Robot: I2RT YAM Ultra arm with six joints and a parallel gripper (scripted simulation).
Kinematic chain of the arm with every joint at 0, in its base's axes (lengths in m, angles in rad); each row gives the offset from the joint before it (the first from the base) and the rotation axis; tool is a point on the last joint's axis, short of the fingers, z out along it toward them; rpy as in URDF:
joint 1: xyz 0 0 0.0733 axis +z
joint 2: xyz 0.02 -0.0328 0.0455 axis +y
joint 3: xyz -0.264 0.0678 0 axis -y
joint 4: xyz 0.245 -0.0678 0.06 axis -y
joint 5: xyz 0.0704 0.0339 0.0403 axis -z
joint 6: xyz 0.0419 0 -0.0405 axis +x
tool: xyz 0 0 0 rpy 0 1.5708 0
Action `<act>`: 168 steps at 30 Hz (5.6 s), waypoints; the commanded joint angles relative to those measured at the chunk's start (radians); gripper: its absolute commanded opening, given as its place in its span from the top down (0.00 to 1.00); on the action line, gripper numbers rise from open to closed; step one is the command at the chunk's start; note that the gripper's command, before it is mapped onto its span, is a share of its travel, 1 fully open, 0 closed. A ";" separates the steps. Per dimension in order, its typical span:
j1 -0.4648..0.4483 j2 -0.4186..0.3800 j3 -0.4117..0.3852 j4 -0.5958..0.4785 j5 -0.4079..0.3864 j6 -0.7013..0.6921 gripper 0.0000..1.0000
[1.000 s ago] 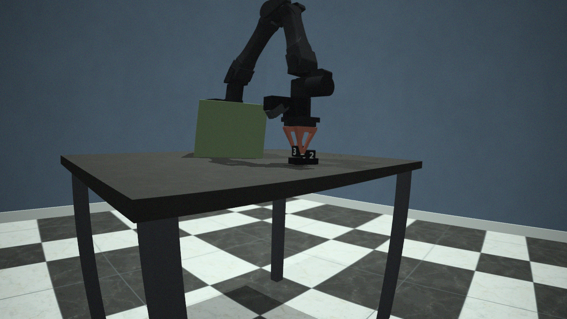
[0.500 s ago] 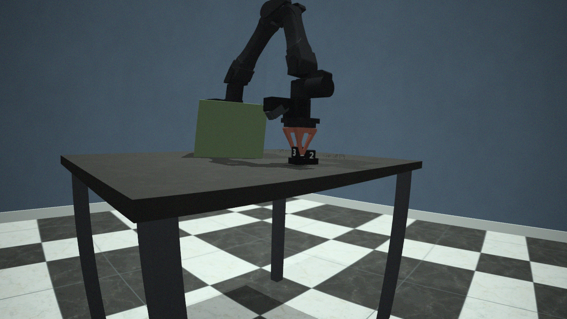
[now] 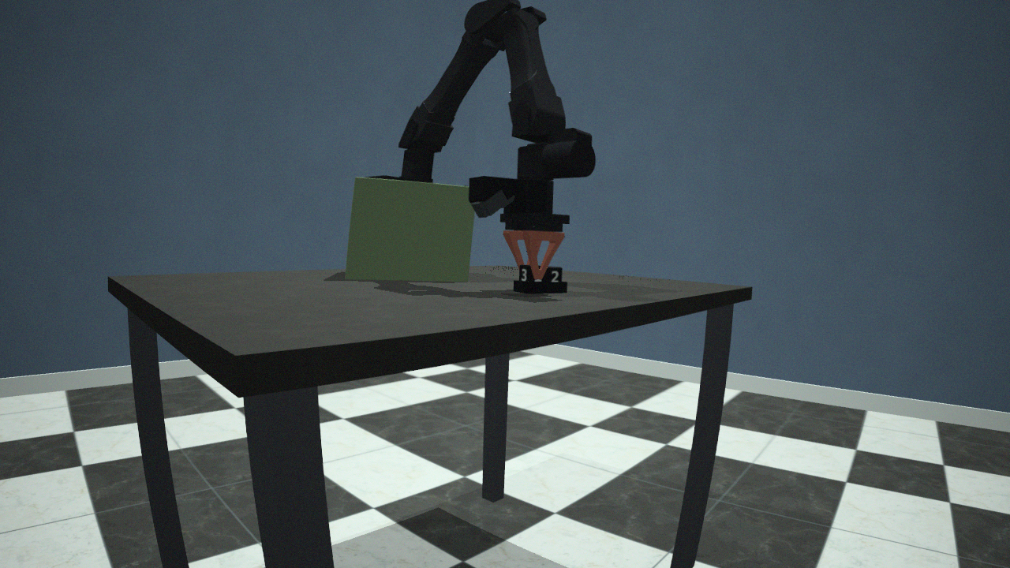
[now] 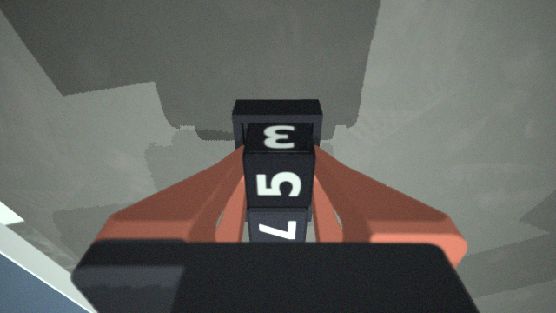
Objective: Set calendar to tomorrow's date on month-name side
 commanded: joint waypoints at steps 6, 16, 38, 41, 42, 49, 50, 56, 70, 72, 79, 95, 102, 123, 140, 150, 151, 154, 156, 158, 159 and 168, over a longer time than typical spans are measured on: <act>0.000 -0.003 0.005 0.005 0.003 0.001 0.74; 0.000 -0.002 0.005 0.007 0.003 0.001 0.74; 0.000 -0.002 0.005 0.007 0.003 0.001 0.74; 0.000 -0.002 0.005 0.007 0.003 0.001 0.74; 0.000 -0.002 0.005 0.007 0.003 0.001 0.74; 0.000 -0.002 0.005 0.007 0.003 0.001 0.74; 0.000 -0.002 0.005 0.007 0.003 0.001 0.74; 0.000 -0.002 0.005 0.007 0.003 0.001 0.74; 0.000 -0.002 0.005 0.007 0.003 0.001 0.67; 0.000 -0.002 0.005 0.007 0.003 0.001 0.63; 0.000 -0.002 0.005 0.007 0.003 0.001 0.55; 0.000 -0.017 0.004 -0.007 0.003 0.000 0.55; -0.005 -0.101 0.002 -0.089 0.003 -0.004 0.55; -0.014 -0.264 0.036 -0.286 0.003 -0.013 0.00; -0.014 -0.264 0.036 -0.286 0.003 -0.013 0.00; -0.015 -0.281 0.043 -0.311 0.003 -0.015 0.00; -0.016 -0.288 0.047 -0.322 0.003 -0.015 0.00; -0.017 -0.315 0.061 -0.363 0.003 -0.017 0.00; -0.019 -0.336 0.075 -0.397 0.002 -0.018 0.00; -0.020 -0.347 0.082 -0.416 0.002 -0.019 0.00; -0.020 -0.347 0.082 -0.416 0.002 -0.019 0.00; -0.026 -0.417 0.153 -0.558 0.002 -0.026 0.00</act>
